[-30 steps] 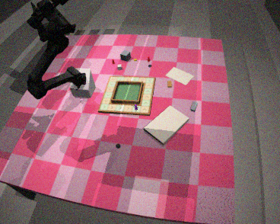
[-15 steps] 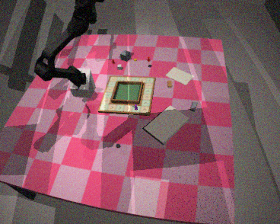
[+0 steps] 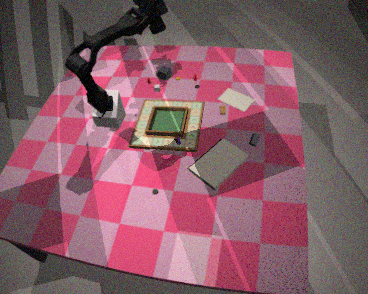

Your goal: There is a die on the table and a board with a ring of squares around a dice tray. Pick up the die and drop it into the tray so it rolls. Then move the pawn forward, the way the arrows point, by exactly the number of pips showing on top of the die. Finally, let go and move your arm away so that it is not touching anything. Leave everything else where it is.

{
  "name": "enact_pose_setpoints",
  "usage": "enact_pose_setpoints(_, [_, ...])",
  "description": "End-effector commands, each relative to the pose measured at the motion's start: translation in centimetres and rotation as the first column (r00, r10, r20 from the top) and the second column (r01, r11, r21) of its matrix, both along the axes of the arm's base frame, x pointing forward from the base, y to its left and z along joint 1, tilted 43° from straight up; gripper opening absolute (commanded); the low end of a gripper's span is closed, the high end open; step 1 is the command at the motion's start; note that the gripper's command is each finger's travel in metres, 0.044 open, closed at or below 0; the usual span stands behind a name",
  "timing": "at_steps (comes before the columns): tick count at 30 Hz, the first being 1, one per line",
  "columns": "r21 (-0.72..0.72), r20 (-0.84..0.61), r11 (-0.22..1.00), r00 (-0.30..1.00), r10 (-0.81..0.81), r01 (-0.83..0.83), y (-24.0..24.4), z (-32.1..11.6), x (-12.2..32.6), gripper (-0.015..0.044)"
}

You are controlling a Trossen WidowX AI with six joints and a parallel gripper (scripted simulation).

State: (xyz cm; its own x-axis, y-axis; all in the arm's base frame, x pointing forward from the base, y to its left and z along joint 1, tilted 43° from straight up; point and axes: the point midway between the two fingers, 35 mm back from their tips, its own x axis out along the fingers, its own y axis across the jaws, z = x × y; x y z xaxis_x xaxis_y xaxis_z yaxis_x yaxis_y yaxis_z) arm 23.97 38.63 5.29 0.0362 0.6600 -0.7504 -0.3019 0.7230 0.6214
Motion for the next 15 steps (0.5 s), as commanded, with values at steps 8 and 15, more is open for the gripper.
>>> enact_pose_setpoints(8, [-0.639, -0.045, 0.762, 0.984, -0.174, 0.106, -10.5, -14.7, -0.8, 0.0275])
enact_pose_setpoints(15, [-0.928, -0.038, 0.371, 0.985, -0.169, 0.028, -20.1, -19.9, -3.7, 0.0275])
